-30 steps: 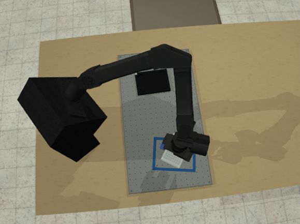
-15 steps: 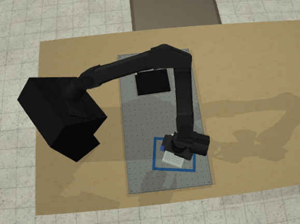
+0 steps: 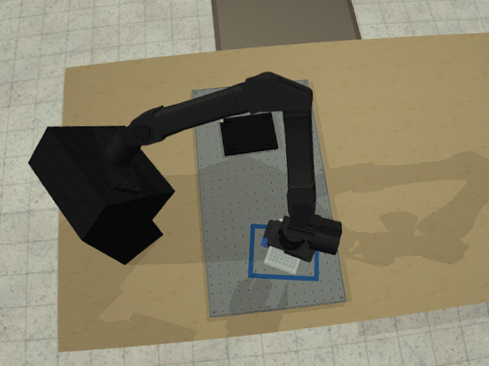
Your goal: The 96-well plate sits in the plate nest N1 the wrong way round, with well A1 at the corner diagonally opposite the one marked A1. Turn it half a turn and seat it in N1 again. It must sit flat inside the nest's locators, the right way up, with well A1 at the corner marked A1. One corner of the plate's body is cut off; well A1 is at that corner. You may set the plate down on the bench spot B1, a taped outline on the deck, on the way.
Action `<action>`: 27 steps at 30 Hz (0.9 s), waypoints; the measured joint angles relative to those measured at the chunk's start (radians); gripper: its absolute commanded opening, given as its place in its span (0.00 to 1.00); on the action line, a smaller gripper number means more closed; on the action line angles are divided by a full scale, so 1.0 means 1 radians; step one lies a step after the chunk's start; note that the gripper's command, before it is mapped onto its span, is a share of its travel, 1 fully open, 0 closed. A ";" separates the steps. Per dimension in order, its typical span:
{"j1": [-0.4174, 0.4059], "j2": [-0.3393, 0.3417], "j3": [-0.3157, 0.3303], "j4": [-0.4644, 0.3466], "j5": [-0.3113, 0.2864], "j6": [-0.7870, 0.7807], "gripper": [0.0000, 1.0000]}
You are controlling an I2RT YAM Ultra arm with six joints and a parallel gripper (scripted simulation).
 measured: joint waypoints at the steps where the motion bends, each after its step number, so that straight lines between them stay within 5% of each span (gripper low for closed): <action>1: 0.000 0.000 0.000 0.000 0.000 0.000 0.00; 27: 0.017 0.021 0.005 0.023 0.006 0.021 0.00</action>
